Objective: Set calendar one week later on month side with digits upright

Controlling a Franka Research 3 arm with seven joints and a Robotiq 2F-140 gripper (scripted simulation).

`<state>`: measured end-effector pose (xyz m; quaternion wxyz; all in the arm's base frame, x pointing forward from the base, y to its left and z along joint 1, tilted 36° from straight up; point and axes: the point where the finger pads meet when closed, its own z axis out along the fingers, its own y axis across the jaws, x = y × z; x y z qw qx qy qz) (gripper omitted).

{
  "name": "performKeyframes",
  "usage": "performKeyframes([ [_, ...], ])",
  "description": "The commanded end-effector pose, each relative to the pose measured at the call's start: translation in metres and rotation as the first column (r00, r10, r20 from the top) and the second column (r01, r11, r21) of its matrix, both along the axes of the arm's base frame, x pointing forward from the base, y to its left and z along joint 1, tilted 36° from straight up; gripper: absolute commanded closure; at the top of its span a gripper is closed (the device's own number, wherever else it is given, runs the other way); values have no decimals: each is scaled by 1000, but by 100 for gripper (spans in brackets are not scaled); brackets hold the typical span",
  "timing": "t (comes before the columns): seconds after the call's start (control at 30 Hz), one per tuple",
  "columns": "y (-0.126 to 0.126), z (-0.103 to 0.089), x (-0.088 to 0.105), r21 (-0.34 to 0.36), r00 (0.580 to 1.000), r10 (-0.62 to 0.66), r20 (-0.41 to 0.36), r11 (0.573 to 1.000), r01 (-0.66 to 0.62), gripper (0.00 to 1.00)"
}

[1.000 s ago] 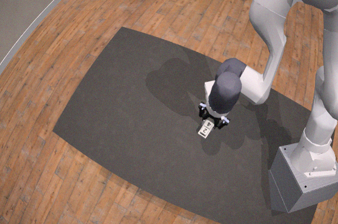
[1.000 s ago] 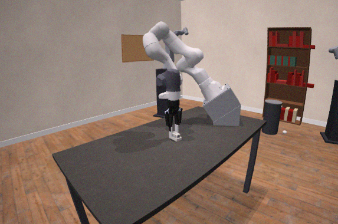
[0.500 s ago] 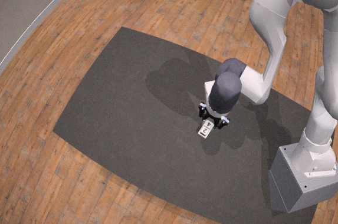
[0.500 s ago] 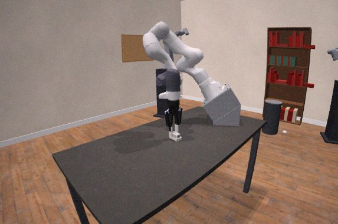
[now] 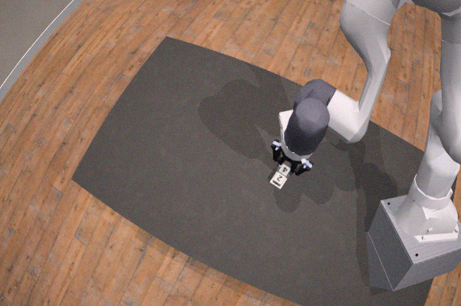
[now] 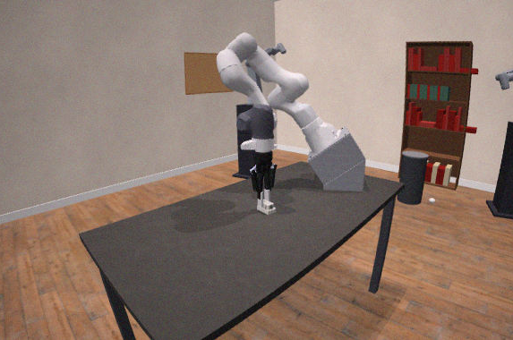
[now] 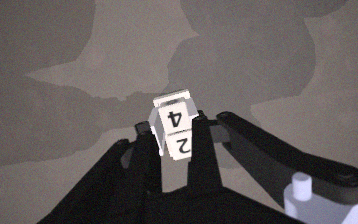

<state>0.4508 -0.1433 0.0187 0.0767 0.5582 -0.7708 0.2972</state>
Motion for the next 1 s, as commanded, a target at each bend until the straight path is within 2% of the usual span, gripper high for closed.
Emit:
performKeyframes([
  [0.0, -1, -1, 0, 1, 1000, -2, 1, 1000, 2, 84],
  [0.8, 1, 2, -1, 1, 1000, -2, 1, 1000, 2, 84],
  [0.97, 14, 21, -6, 1, 1000, -2, 1, 1000, 2, 84],
])
